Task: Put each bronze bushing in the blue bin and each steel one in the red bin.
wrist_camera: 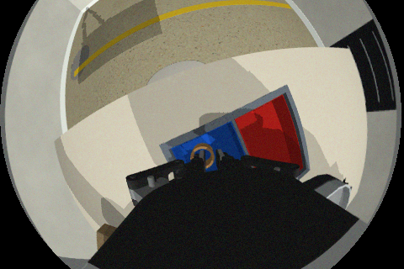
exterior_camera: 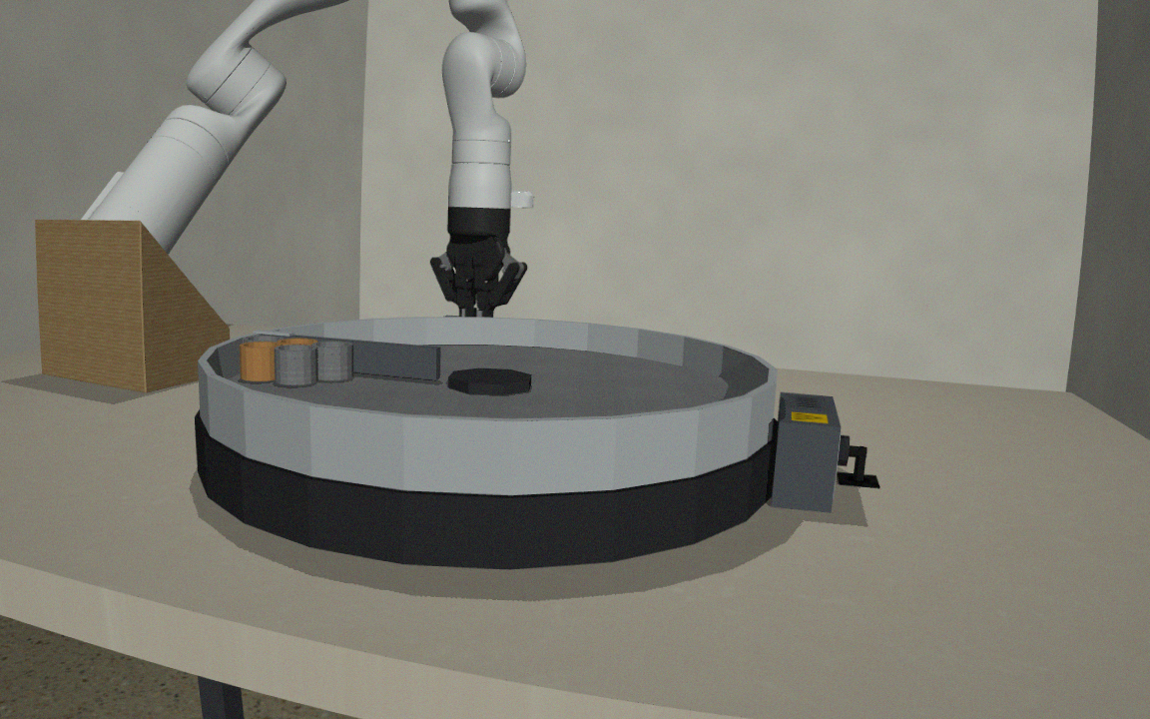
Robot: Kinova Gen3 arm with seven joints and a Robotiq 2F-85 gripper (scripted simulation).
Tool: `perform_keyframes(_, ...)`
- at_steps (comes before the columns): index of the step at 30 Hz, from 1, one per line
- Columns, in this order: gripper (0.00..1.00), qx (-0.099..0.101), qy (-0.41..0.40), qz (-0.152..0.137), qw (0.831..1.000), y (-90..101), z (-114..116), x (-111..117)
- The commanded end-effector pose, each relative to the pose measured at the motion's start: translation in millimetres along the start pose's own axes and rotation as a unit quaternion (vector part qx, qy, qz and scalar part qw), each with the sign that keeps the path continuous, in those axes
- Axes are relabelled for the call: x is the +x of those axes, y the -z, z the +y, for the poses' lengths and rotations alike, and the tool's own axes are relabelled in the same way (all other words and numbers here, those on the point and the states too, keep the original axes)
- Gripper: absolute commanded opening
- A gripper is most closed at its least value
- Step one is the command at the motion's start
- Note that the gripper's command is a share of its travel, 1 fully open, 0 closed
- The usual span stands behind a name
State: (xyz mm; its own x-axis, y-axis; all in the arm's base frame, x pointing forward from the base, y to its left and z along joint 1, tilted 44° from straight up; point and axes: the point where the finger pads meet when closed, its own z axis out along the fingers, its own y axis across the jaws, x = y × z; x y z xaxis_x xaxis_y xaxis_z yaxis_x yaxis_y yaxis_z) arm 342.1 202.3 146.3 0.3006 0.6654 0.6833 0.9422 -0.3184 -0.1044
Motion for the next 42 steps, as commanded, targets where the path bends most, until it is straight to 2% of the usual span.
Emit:
perform_keyframes(1, 0.16, -0.001, 0.0, 0.0, 1.0, 0.7, 1, 0)
perform_keyframes(42, 0.16, -0.001, 0.0, 0.0, 1.0, 12.6, 1, 0)
